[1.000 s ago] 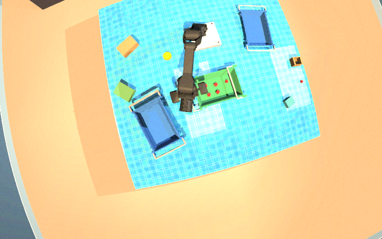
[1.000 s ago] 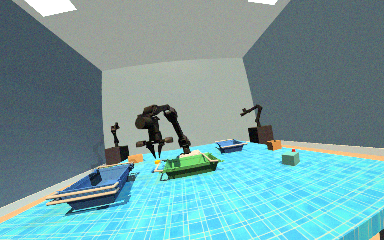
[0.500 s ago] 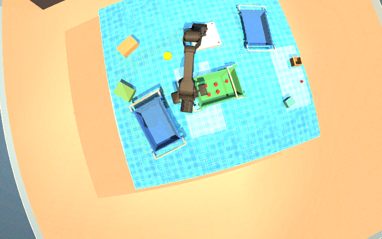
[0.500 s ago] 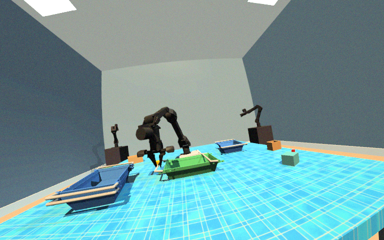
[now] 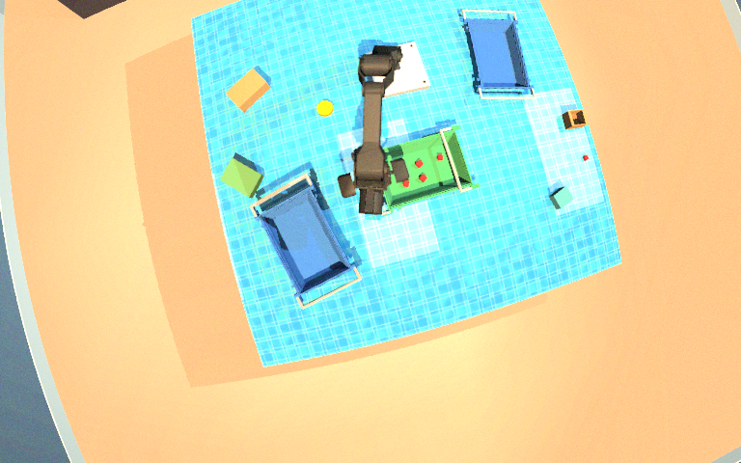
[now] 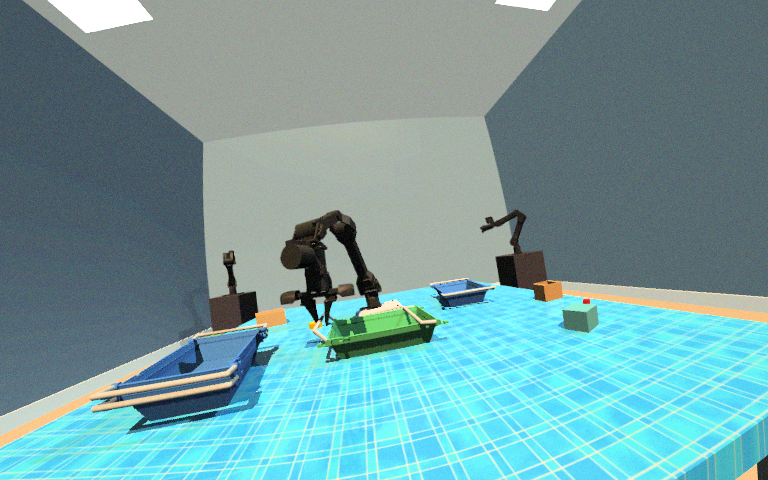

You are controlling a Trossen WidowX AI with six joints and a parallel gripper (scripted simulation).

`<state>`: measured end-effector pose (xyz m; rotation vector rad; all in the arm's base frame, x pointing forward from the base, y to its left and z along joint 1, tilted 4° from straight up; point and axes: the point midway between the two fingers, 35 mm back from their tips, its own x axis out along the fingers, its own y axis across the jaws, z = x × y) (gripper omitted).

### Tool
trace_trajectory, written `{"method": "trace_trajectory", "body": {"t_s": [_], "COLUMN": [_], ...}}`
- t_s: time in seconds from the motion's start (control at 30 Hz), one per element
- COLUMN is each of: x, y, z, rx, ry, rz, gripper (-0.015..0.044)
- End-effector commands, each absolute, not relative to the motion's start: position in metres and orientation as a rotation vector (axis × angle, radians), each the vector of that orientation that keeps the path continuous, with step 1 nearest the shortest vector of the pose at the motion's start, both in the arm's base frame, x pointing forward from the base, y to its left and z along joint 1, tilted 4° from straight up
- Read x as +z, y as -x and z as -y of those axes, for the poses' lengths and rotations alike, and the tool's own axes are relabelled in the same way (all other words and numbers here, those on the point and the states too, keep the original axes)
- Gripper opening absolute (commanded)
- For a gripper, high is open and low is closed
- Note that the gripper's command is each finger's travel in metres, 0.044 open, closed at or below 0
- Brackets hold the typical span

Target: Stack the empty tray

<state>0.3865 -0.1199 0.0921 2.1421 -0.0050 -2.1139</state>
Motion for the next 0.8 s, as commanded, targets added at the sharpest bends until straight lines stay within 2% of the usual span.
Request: {"method": "trace_trajectory", "body": {"t_s": [0.0, 0.4, 0.77], "x": [0.093, 0.071, 0.116], "y": [-0.386, -0.382, -0.384], "z": [0.101, 0.064, 0.065], "rx": [-2.121, -2.123, -2.123], "ry": [-2.141, -2.142, -2.142], "rz": [-0.016, -0.019, -0.019], "gripper": [0.0086, 0.0086, 0.0086]}}
